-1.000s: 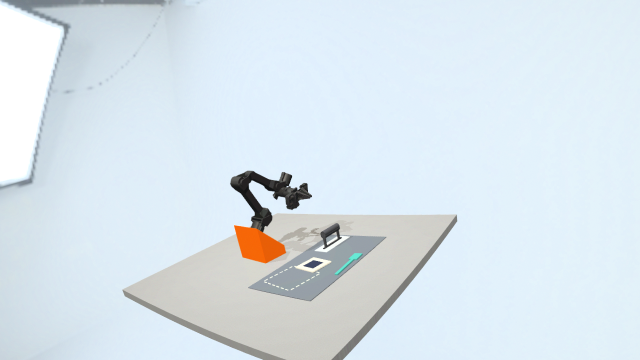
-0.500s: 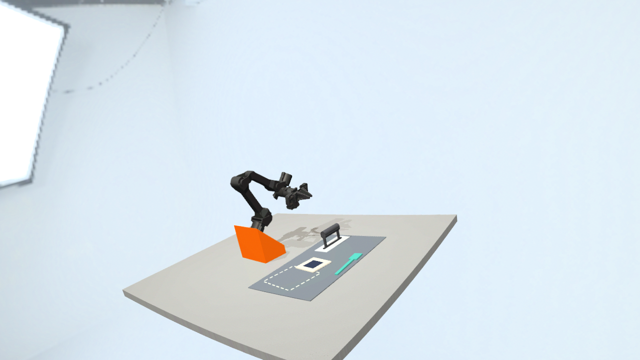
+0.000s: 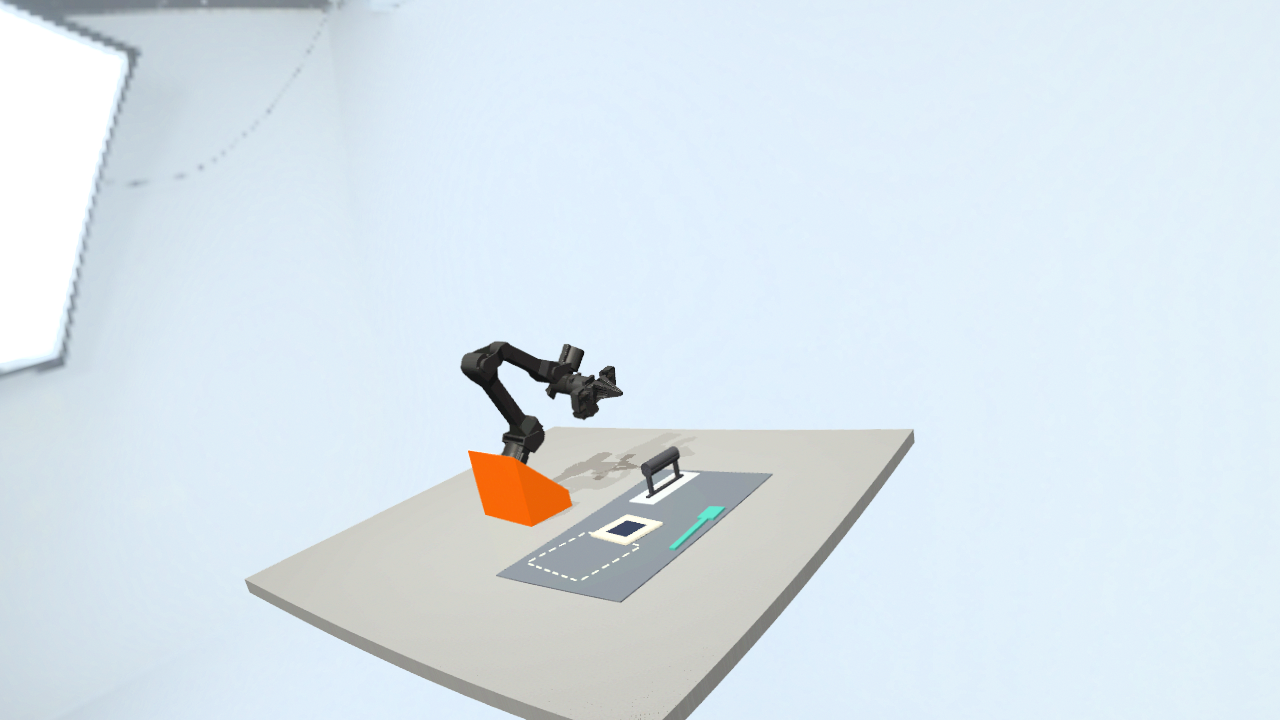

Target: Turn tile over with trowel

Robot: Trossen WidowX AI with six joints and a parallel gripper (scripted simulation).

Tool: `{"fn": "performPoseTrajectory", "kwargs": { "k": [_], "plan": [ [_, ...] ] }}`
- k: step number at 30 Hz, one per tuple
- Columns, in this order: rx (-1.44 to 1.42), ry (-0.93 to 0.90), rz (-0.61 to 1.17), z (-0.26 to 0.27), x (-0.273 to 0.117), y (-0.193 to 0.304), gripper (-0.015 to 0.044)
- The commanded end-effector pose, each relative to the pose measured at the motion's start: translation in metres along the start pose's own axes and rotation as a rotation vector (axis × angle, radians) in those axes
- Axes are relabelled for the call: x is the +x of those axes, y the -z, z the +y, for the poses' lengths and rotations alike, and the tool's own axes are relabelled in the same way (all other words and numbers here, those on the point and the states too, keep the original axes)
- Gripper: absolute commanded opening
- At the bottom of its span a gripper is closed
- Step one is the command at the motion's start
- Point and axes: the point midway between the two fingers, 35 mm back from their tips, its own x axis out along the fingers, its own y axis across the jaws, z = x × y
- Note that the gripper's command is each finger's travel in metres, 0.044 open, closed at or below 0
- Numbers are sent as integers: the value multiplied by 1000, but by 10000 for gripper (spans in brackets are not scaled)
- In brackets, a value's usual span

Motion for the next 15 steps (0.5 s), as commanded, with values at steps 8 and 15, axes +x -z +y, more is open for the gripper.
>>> {"fn": "performPoseTrajectory", "kwargs": {
  "k": [8,15],
  "plan": [
    [0,0,0,0,0,0,0],
    [-1,0,-1,0,0,0,153]
  ]
}}
